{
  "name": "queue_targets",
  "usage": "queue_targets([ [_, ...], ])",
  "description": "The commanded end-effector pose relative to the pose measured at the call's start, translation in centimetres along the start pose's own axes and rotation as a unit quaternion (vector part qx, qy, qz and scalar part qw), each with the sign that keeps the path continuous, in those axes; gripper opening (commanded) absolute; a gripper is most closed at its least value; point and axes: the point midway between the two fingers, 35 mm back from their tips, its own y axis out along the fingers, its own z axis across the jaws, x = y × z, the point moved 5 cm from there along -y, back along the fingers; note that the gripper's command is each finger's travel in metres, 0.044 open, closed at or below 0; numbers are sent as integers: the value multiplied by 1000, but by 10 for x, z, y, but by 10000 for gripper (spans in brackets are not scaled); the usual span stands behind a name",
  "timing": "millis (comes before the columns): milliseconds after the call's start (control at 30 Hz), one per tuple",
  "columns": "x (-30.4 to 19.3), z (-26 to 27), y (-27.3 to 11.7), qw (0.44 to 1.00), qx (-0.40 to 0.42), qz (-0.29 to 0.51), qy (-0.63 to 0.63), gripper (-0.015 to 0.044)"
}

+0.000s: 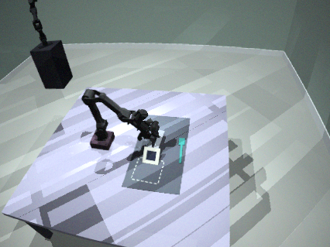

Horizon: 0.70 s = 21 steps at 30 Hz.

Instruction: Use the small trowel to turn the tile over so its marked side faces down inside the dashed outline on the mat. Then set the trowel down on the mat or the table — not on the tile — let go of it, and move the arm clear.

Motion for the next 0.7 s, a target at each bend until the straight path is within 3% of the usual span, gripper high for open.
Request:
queue_targets([
  [0,-11,-13,-6,1000,-14,1,0,0],
  [667,-62,-14,-7,1000,-14,2,-2,0],
])
